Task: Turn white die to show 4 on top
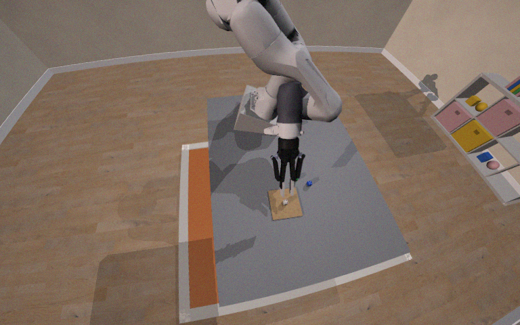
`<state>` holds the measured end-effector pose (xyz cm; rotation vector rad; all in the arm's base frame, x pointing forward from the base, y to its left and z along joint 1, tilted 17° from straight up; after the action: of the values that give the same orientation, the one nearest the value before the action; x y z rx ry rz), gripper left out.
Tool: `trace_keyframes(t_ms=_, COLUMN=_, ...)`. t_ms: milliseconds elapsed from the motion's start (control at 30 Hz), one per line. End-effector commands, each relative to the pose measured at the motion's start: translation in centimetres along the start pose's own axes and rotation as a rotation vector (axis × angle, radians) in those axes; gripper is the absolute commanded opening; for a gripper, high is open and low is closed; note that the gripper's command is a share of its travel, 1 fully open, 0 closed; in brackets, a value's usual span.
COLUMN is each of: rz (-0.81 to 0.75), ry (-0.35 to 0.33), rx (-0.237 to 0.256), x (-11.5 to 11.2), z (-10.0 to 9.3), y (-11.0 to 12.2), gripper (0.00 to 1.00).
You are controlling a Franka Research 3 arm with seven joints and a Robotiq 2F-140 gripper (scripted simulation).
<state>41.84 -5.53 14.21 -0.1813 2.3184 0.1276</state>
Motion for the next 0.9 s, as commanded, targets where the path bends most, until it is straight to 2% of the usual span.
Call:
trace_keyframes(t_ms=0, rz=0.055, ry=0.135, rx=-0.085, x=-0.8, z=0.6, y=0.7, gripper=0.21)
trace_keyframes(t_ms=67, rz=0.054, ry=0.171, rx=-0.095, x=-1.4, z=0.7, y=0.5, gripper=0.21)
trace_keyframes(t_ms=167, rz=0.054, ry=0.174, rx=-0.096, x=-1.5, z=0.7, y=0.4, gripper=0.21)
trace_keyframes(t_ms=267, rz=0.052, ry=0.279, rx=-0.127, x=-3.1, z=1.2, y=0.0, gripper=0.21)
trace_keyframes(t_ms=433, rz=0.052, ry=0.281, rx=-0.127, x=-3.2, z=1.2, y=0.0, gripper=0.21)
trace_keyframes(t_ms=467, rz=0.052, ry=0.301, rx=-0.133, x=-3.4, z=1.3, y=-0.1, gripper=0.21)
trace_keyframes(t_ms=533, rz=0.049, ry=0.391, rx=-0.157, x=-4.7, z=1.7, y=-0.5, gripper=0.21)
trace_keyframes(t_ms=667, rz=0.049, ry=0.397, rx=-0.159, x=-4.8, z=1.7, y=-0.5, gripper=0.21)
trace_keyframes(t_ms=700, rz=0.049, ry=0.431, rx=-0.169, x=-5.2, z=1.9, y=-0.6, gripper=0.21)
trace_keyframes(t_ms=867, rz=0.047, ry=0.511, rx=-0.192, x=-6.5, z=2.1, y=-1.0, gripper=0.21)
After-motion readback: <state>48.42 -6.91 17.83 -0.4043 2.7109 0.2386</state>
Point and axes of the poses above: the point where the finger pads meet when closed, its own z axis out along the fingers, its own y axis across the jaws, x = y × z, the point moved 9 cm from there along -z, back along the fingers, and after that the axes turned 14 degrees about -z, right-handed, at the moved point
